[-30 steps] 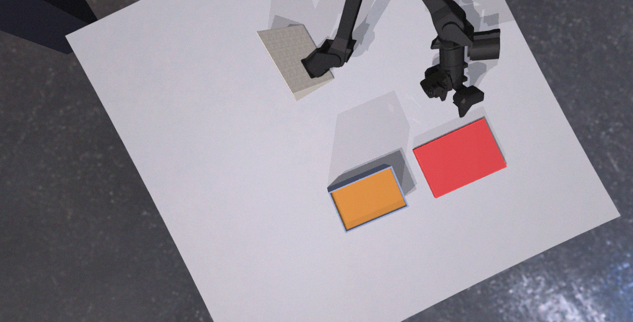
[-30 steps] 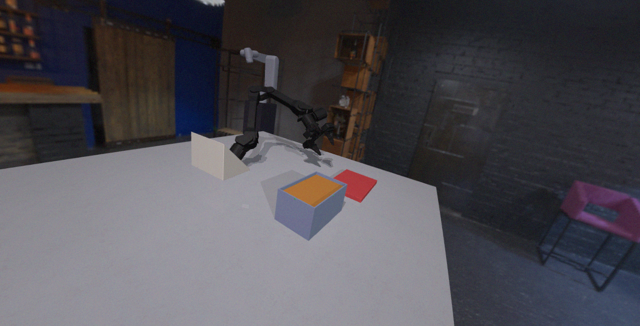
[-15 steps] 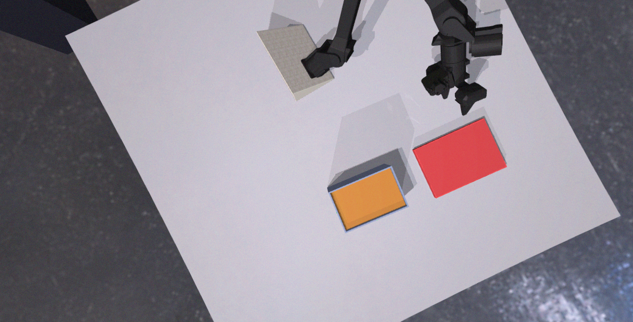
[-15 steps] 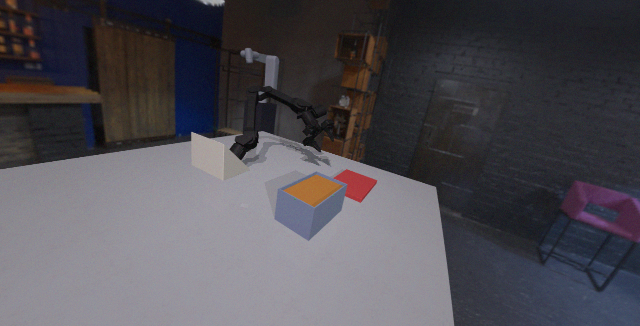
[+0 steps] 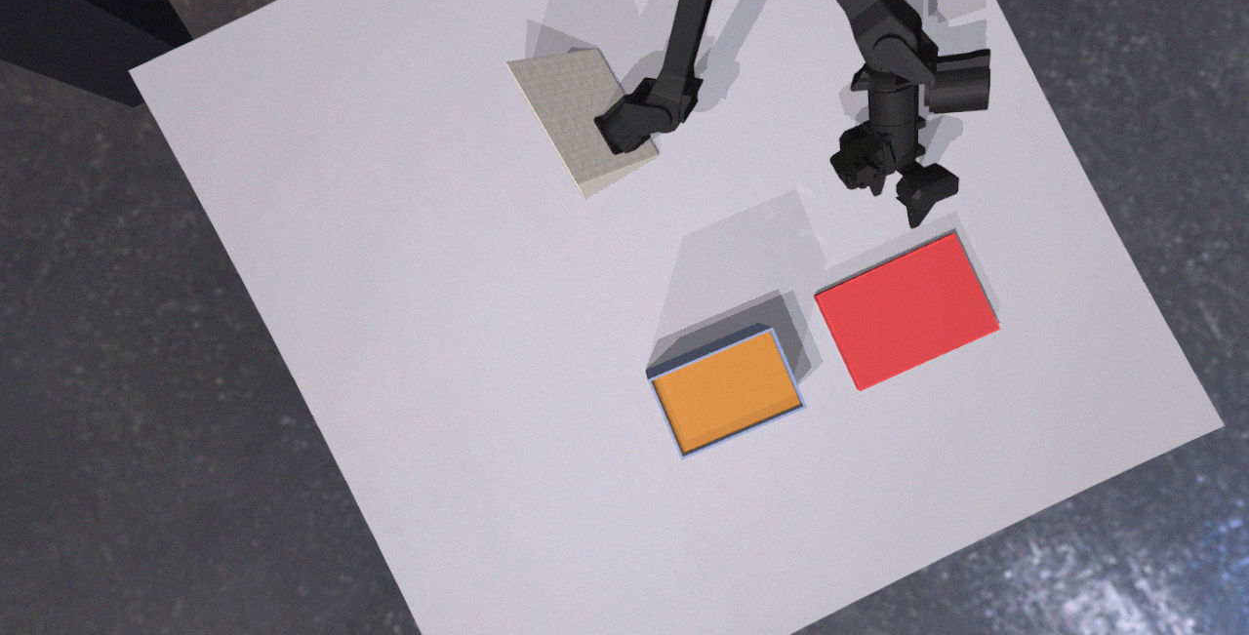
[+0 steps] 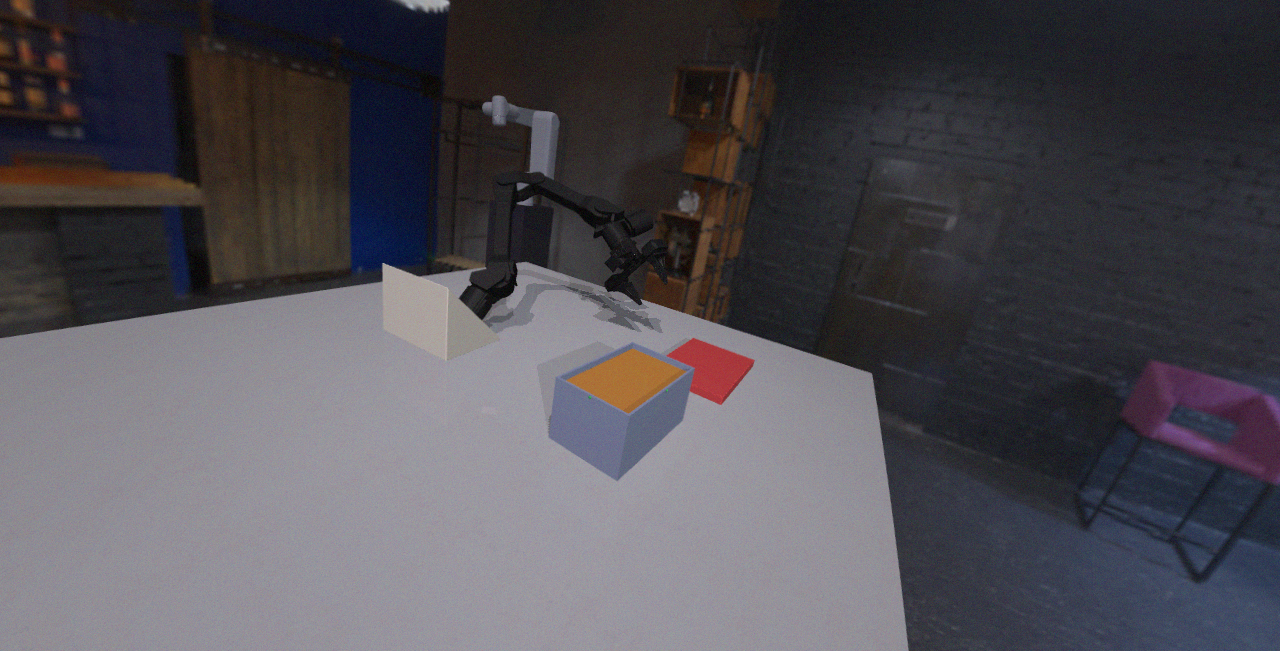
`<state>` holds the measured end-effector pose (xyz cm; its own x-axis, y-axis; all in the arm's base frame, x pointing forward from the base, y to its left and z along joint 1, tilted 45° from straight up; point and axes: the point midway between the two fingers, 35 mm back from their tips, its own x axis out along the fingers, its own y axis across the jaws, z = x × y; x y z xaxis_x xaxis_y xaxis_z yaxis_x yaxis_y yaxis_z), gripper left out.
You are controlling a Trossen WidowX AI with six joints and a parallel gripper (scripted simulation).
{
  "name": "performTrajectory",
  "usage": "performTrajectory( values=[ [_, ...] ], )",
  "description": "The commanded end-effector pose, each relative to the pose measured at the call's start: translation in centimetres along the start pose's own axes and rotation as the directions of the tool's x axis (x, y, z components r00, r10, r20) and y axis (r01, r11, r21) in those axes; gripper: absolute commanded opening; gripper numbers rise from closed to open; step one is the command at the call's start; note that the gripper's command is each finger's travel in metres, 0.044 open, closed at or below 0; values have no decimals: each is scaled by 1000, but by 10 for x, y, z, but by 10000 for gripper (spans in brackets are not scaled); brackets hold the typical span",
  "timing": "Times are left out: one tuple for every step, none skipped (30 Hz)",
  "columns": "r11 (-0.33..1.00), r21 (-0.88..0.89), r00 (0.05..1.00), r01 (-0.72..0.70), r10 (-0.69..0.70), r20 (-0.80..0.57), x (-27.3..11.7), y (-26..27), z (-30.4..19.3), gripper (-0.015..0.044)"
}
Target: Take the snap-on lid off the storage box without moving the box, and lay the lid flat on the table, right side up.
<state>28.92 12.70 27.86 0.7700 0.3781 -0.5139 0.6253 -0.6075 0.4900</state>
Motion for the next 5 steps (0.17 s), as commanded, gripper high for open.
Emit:
performTrajectory(
  values=[
    [1000, -4, 1000, 4, -4, -5, 0, -1, 0, 440],
    [1000, -4, 1000, 4, -4, -5, 0, -1, 0, 440],
    [1000, -4, 1000, 4, -4, -5, 0, -1, 0, 440],
    [1000, -4, 1000, 4, -4, -5, 0, -1, 0, 440],
    [1000, -4, 1000, 4, -4, -5, 0, -1, 0, 440]
  ],
)
